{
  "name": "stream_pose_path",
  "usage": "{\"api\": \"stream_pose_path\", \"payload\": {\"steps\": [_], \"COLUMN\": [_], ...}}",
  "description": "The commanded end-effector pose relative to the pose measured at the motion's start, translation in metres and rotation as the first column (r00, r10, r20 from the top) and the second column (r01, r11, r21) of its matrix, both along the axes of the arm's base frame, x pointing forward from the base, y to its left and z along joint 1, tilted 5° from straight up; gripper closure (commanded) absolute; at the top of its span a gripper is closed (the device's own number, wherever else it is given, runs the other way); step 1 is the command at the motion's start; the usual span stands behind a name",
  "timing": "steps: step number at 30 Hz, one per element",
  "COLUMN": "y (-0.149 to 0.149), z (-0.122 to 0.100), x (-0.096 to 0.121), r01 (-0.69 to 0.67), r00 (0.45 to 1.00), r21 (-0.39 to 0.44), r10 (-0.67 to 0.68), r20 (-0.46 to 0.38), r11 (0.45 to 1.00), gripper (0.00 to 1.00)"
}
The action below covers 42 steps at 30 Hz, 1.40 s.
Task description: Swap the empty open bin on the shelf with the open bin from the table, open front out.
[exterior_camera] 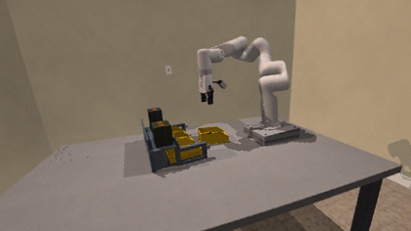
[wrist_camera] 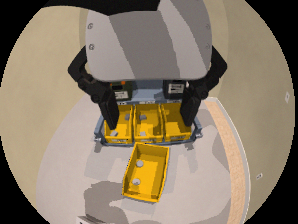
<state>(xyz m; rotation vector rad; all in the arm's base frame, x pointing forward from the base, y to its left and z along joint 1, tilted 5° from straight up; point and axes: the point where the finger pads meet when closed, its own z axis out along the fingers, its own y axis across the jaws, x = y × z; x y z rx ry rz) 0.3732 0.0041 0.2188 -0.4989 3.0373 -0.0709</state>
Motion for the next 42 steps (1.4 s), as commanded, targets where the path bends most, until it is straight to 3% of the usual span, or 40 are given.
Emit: {"api": "stream_pose_path", "payload": {"steps": [1, 25, 26, 42], "y": [0.0003, 0.0003, 0.0003, 0.0003], "z": [0.0013, 0.0013, 0.0013, 0.0013], "x": [0.0008, 0.0008, 0.0008, 0.0008], "r01": [0.0, 0.0, 0.0, 0.0], "r00": [1.0, 1.0, 1.0, 1.0], "r21": [0.0, 0.0, 0.0, 0.0], "r10": [0.0, 0.0, 0.0, 0.0], "r20": [0.003, 0.003, 0.003, 0.003], "r11": [1.0, 1.0, 1.0, 1.0], "gripper": [0.0, 0.0, 1.0, 1.0]}}
